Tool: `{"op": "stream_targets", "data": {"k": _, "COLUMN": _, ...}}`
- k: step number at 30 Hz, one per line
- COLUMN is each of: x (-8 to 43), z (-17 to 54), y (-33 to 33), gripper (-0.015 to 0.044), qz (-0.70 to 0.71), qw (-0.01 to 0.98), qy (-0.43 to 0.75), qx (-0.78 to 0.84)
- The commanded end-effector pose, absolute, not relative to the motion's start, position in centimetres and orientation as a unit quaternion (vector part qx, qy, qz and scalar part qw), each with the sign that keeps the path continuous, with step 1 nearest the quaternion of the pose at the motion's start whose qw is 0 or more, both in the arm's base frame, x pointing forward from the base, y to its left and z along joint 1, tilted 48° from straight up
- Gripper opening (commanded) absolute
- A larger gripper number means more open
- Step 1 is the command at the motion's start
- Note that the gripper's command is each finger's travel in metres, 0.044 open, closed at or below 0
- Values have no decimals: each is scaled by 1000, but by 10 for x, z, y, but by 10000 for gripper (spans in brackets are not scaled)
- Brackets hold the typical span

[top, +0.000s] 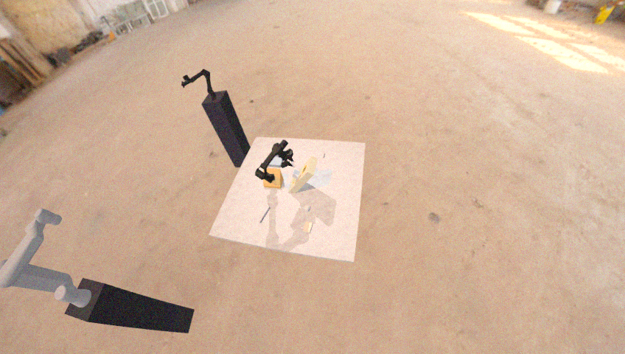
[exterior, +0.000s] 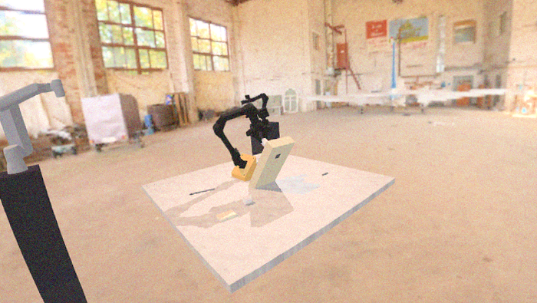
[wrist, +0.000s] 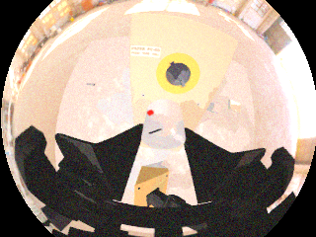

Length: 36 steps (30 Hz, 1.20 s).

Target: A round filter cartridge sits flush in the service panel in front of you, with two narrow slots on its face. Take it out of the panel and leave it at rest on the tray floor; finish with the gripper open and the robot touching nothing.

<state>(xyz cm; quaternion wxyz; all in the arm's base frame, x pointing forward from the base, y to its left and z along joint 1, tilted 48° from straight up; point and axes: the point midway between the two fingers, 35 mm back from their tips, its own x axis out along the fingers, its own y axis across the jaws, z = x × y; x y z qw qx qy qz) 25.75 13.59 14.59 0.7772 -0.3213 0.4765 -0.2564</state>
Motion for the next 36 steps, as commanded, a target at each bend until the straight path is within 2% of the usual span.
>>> {"op": "stream_targets", "data": {"k": 1, "x": 261, "z": 131, "y": 150, "gripper": 0, "qz": -260, "qw": 778, "qy": 477, "qx": -317}}
{"op": "stream_targets", "data": {"k": 12, "x": 271, "z": 85, "y": 180, "gripper": 0, "qz": -273, "qw": 781, "qy": 475, "qx": -299}}
{"op": "stream_targets", "data": {"k": 16, "x": 268, "z": 89, "y": 177, "gripper": 0, "qz": -263, "qw": 775, "qy": 484, "qx": -310}}
{"op": "stream_targets", "data": {"k": 36, "x": 196, "z": -10, "y": 261, "gripper": 0, "qz": 70, "qw": 653, "qy": 608, "qx": -445}}
